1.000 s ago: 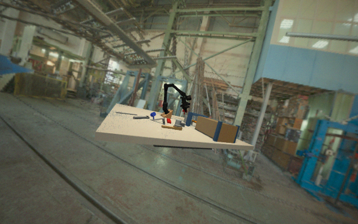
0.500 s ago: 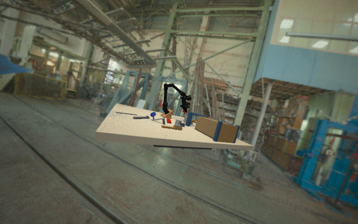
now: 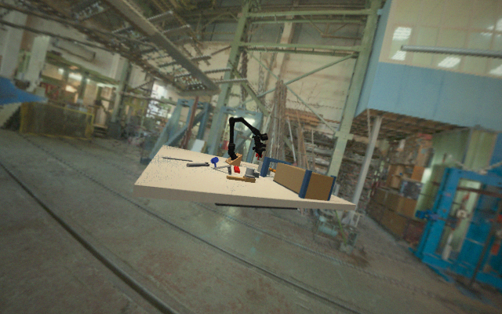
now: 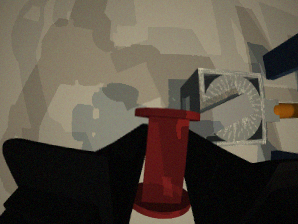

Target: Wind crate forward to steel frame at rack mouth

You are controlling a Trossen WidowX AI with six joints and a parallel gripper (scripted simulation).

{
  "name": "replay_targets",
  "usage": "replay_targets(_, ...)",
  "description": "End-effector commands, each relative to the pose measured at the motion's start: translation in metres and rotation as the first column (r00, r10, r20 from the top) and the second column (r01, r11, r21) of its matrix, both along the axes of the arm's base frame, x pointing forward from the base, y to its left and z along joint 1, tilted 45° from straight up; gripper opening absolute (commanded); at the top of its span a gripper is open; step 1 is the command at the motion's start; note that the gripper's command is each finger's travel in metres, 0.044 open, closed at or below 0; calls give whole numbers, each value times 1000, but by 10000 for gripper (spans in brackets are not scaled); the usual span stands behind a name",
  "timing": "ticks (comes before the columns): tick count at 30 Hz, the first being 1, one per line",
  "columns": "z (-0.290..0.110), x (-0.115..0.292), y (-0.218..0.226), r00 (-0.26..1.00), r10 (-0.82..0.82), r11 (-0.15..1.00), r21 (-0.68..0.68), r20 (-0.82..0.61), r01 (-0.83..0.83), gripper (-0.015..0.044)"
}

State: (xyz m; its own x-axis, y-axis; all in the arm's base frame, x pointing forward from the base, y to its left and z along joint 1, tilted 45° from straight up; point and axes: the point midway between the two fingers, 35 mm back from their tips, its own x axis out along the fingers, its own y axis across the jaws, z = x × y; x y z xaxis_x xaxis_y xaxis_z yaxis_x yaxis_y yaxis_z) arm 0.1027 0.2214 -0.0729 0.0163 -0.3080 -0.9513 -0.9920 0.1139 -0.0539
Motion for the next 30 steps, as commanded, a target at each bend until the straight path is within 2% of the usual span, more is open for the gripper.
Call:
replay_targets(1, 1, 3, -7, 1000, -1, 1000, -17, 5, 1, 0)
replay_targets(30, 22, 26, -31, 1000, -1, 1000, -20, 6, 1, 0)
